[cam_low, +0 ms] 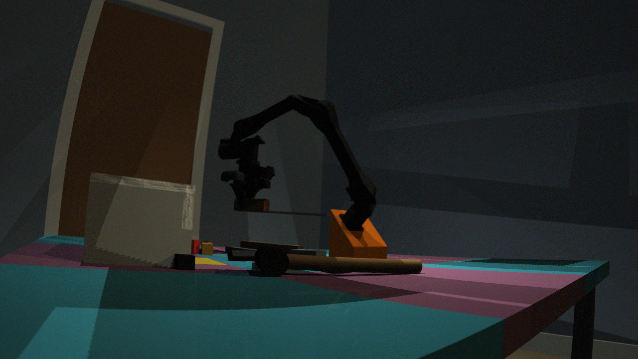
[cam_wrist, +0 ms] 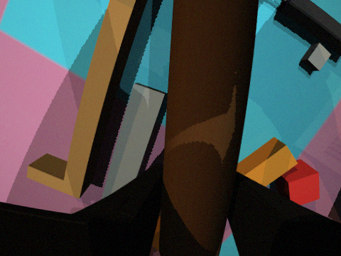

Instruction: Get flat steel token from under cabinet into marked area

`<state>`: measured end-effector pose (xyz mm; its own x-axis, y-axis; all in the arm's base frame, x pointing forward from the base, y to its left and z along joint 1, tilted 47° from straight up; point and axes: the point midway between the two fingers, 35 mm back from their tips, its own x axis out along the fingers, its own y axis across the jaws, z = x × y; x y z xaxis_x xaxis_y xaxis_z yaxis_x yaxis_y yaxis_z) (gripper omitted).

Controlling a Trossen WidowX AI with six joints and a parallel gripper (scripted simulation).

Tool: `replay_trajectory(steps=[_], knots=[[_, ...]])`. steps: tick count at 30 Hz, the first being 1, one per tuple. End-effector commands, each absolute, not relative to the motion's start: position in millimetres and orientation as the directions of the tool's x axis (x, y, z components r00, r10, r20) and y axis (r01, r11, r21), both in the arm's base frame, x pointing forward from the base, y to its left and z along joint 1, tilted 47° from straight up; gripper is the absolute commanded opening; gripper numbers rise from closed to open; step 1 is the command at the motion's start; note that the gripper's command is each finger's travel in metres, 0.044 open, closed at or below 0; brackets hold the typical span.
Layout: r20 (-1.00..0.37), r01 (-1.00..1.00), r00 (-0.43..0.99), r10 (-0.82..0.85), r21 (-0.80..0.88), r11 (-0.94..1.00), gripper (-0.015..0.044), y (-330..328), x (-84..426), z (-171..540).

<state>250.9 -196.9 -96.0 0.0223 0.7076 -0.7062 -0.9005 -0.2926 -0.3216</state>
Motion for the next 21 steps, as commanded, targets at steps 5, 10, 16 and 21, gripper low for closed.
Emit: replay_trajectory(steps=[5,10,16,21], knots=[[-0.706,-0.892,0.022,0.708,-0.333,-0.304,0.0000,-197.1,251.0,-96.1],[-0.706,-0.889,0.022,0.708,-0.338,-0.309,0.0000,-195.4,249.6,-94.1],[-0.706,-0.883,0.022,0.708,-0.346,-0.317,0.0000,-192.0,246.9,-90.4],[-0.706,-0.879,0.022,0.708,-0.351,-0.323,0.0000,-189.1,244.6,-87.3]])
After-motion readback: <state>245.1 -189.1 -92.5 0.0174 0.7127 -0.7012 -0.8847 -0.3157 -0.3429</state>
